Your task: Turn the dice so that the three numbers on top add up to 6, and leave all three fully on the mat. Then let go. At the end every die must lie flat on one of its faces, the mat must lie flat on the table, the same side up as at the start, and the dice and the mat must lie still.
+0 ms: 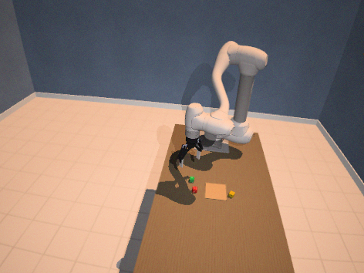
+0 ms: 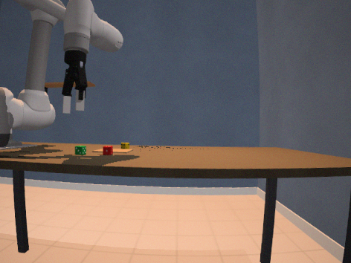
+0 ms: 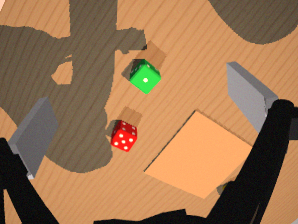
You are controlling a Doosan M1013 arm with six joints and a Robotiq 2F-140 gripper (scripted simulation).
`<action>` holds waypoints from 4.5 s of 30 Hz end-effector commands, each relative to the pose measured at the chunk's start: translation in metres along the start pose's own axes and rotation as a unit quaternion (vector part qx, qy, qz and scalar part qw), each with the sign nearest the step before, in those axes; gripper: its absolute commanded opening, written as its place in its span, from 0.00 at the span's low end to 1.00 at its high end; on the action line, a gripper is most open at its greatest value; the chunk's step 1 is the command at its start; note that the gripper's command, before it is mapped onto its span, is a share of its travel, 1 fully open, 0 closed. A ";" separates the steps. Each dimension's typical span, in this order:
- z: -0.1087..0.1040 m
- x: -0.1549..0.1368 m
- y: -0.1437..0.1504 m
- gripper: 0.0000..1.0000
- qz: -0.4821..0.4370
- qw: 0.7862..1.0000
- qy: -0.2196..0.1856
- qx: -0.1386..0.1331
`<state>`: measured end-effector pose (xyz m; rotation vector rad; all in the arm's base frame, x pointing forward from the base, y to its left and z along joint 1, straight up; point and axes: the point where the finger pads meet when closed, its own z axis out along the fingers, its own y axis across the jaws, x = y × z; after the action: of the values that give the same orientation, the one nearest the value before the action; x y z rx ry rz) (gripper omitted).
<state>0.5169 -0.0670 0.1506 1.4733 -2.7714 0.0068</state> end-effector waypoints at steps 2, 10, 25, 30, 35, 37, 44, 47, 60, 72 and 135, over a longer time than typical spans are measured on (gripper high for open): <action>0.012 0.000 0.000 1.00 0.000 1.000 0.000 0.000; 0.056 0.000 0.000 1.00 0.000 1.000 0.000 0.000; 0.083 0.000 -0.001 1.00 0.000 1.000 0.000 0.000; 0.083 0.000 -0.001 1.00 0.000 1.000 0.000 0.000; 0.083 0.000 -0.001 1.00 0.000 1.000 0.000 0.000; 0.083 0.000 -0.001 1.00 0.000 1.000 0.000 0.000; 0.083 0.000 -0.001 1.00 0.000 1.000 0.000 0.000; 0.083 0.000 -0.001 1.00 0.000 1.000 0.000 0.000; 0.083 0.000 -0.001 1.00 0.000 1.000 0.000 0.000; 0.083 -0.043 -0.024 1.00 0.000 1.000 0.000 0.000; 0.083 -0.096 -0.037 1.00 0.000 1.000 0.000 0.000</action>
<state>0.6029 -0.0155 0.0670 1.4739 -2.7713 0.0063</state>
